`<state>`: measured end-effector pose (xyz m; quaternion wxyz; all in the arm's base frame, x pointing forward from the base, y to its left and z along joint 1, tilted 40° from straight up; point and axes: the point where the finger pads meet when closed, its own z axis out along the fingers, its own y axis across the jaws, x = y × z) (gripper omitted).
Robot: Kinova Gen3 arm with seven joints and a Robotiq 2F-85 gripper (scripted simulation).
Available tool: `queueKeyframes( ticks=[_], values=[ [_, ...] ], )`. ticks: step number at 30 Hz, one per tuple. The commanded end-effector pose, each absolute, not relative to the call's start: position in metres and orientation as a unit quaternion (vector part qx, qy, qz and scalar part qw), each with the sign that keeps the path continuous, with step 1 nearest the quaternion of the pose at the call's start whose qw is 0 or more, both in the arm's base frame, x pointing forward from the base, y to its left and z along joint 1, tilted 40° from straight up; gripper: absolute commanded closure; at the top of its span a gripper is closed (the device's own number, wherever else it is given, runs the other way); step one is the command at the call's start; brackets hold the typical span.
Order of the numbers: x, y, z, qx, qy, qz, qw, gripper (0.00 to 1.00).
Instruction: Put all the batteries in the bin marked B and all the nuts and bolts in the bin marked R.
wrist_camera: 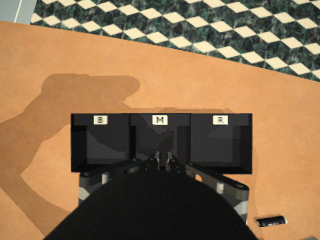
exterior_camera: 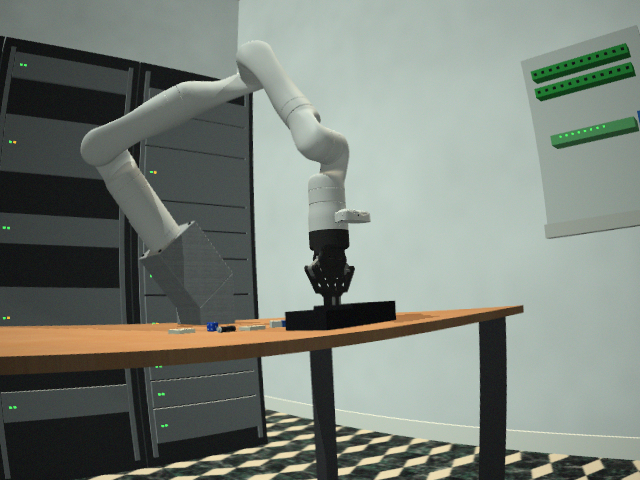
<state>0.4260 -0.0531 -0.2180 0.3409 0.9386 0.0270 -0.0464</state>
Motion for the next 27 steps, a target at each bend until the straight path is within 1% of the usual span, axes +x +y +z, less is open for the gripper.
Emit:
queueKeyframes(
  ticks=[1,27],
  values=[
    [0.4268,-0.0521,-0.2176,0.939,0.027,-0.046,0.34,0.91],
    [0.4274,-0.0453,-0.2095,0.939,0.027,-0.046,0.34,0.91]
  ],
)
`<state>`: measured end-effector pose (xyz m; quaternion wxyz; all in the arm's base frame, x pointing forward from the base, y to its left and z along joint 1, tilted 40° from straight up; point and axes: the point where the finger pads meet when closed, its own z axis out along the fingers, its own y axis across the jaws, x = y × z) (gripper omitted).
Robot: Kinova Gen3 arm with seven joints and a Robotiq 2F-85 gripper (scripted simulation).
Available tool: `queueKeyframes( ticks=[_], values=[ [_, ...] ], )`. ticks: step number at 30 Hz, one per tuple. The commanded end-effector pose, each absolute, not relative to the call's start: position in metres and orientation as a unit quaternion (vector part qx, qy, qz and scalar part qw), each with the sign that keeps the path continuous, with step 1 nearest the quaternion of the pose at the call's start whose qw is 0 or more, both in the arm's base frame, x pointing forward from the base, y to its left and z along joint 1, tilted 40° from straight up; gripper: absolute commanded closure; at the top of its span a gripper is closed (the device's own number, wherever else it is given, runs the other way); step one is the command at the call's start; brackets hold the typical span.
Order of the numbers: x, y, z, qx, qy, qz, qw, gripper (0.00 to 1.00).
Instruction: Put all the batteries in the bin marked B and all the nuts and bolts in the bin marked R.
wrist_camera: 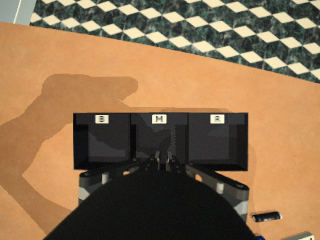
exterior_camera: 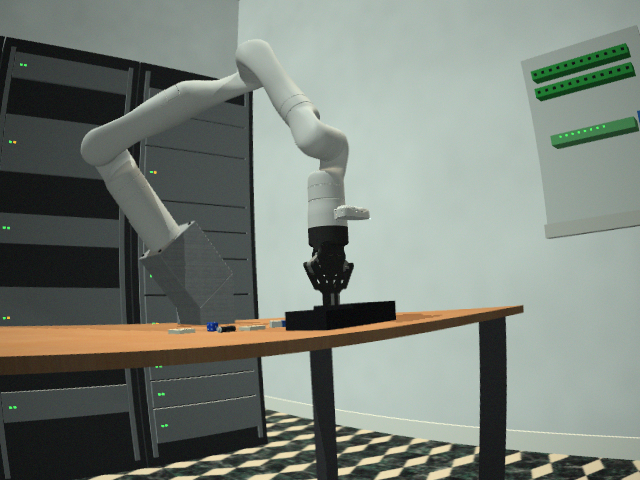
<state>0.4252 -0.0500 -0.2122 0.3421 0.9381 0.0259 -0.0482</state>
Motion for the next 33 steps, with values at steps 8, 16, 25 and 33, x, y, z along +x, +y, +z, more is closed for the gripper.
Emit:
queueKeyframes(
  ticks=[8,16,25,33],
  values=[
    [0.428,-0.04,-0.203,0.939,0.027,-0.046,0.34,0.91],
    [0.429,-0.033,-0.195,0.939,0.027,-0.046,0.34,0.91],
    [0.43,-0.018,-0.178,0.939,0.027,-0.046,0.34,0.91],
    [0.428,-0.007,-0.187,0.939,0.027,-0.046,0.34,0.91]
  ],
)
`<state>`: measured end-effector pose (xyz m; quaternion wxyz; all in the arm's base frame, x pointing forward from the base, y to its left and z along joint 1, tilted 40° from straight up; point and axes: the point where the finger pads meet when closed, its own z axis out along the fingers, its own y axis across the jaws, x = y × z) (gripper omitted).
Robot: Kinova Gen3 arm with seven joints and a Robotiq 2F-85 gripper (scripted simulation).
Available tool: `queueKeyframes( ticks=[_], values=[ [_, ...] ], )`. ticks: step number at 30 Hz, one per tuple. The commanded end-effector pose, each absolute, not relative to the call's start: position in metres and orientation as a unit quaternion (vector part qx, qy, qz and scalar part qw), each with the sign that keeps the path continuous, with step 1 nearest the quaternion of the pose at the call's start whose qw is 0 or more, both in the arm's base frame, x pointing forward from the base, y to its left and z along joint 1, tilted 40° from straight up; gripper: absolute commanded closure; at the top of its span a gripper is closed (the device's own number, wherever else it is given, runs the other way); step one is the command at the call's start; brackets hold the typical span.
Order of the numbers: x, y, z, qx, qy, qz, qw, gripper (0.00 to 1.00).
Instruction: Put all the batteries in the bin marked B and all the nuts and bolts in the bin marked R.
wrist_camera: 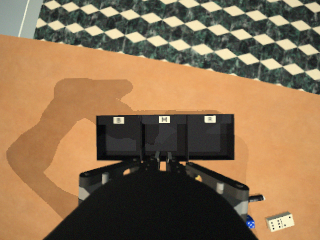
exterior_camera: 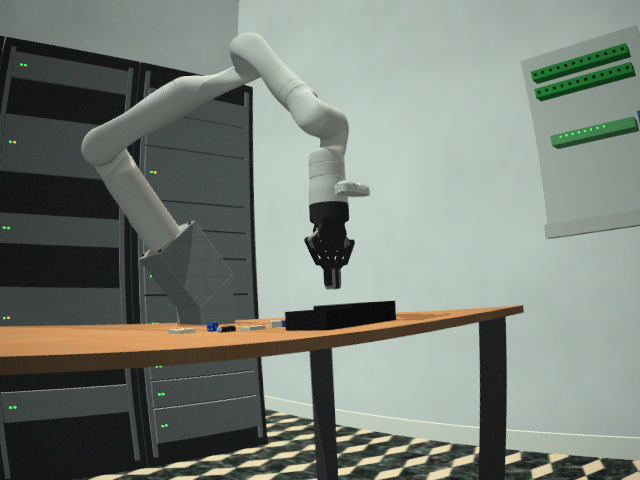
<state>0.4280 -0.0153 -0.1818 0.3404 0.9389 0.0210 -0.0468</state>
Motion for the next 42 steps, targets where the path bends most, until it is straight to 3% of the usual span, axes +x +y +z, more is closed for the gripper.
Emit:
queueKeyframes(
  ticks=[1,16,42],
  values=[
    [0.428,-0.003,-0.19,0.939,0.027,-0.046,0.34,0.91],
    [0.419,0.046,-0.231,0.939,0.027,-0.046,0.34,0.91],
    [0.415,0.013,-0.269,0.939,0.027,-0.046,0.34,0.91]
  ],
)
